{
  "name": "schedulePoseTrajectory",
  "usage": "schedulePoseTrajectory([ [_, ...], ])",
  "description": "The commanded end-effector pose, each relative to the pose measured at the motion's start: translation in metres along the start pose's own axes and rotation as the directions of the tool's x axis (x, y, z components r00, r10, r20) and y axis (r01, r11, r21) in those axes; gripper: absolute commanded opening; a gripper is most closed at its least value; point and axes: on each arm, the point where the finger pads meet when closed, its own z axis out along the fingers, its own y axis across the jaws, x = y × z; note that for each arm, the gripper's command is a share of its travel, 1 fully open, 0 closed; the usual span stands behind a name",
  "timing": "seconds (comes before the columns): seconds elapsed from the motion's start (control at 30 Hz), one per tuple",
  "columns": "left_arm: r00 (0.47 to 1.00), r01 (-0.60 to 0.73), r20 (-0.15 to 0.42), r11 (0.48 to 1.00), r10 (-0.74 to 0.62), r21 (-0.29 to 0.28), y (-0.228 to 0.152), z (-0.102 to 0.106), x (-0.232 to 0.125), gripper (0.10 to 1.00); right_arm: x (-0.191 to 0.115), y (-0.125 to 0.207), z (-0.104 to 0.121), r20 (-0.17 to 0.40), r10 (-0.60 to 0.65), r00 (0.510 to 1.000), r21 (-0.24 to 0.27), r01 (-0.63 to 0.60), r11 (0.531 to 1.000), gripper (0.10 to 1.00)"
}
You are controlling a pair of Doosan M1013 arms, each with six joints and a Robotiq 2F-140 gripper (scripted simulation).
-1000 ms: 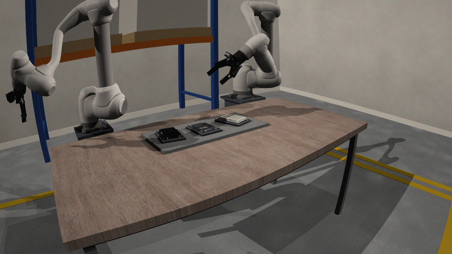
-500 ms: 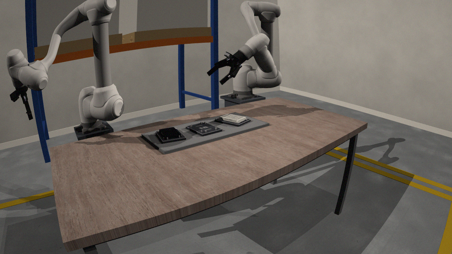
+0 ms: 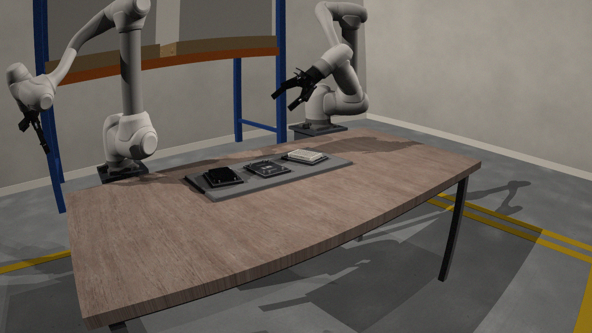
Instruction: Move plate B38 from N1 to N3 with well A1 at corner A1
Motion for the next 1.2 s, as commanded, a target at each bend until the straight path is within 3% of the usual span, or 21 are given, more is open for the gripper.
schedulePoseTrajectory([
  [0.0,1.000,-0.001,-0.001,1.000,0.001,0.001,0.000,0.000,0.001,1.000,-0.007,0.002,0.003,0.020,0.000,1.000,0.029,-0.001,1.000,1.000],
  [0.63,1.000,-0.001,-0.001,1.000,0.001,0.001,0.000,0.000,0.001,1.000,-0.044,0.006,0.018,0.114,-0.009,0.993,0.198,-0.014,0.980,1.000],
  [1.17,1.000,-0.001,-0.001,1.000,0.001,0.001,0.000,0.000,0.001,1.000,-0.066,0.004,0.021,0.153,-0.021,0.988,0.313,-0.028,0.949,1.000],
])
